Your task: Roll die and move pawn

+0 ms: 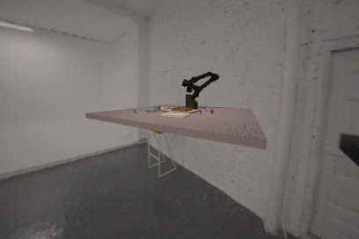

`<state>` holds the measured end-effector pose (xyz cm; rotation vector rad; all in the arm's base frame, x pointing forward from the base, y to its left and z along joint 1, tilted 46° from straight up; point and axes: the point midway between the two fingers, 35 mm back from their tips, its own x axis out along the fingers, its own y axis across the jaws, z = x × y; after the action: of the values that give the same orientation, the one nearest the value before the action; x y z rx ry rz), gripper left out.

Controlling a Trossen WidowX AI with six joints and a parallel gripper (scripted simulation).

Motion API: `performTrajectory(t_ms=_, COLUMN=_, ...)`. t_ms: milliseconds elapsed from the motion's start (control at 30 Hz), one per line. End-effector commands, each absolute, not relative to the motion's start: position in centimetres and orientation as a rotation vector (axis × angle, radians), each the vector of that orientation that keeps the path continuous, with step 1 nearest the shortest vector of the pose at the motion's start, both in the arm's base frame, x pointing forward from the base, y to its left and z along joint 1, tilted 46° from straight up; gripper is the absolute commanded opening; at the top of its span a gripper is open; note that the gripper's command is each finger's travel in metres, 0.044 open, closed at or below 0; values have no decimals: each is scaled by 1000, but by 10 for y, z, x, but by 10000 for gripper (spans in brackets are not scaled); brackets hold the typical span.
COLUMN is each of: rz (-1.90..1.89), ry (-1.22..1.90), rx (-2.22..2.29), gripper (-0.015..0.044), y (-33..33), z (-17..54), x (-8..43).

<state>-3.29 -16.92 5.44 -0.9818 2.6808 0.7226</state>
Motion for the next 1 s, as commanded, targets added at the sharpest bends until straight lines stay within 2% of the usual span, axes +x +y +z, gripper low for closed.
performTrajectory(t_ms=0, rz=716, ry=2673, rx=-976, gripper=374, y=-170, z=53, x=-31)
performTrajectory(t_ms=133, rz=595, ry=2529, rx=-844, gripper=275, y=-181, z=33, x=2)
performTrajectory(t_ms=533, rz=337, ry=2115, rx=-164, gripper=275, y=-177, z=-63, x=148)
performTrajectory(t_ms=967, rz=226, ry=1837, rx=764, gripper=275, y=-104, z=-176, x=301)
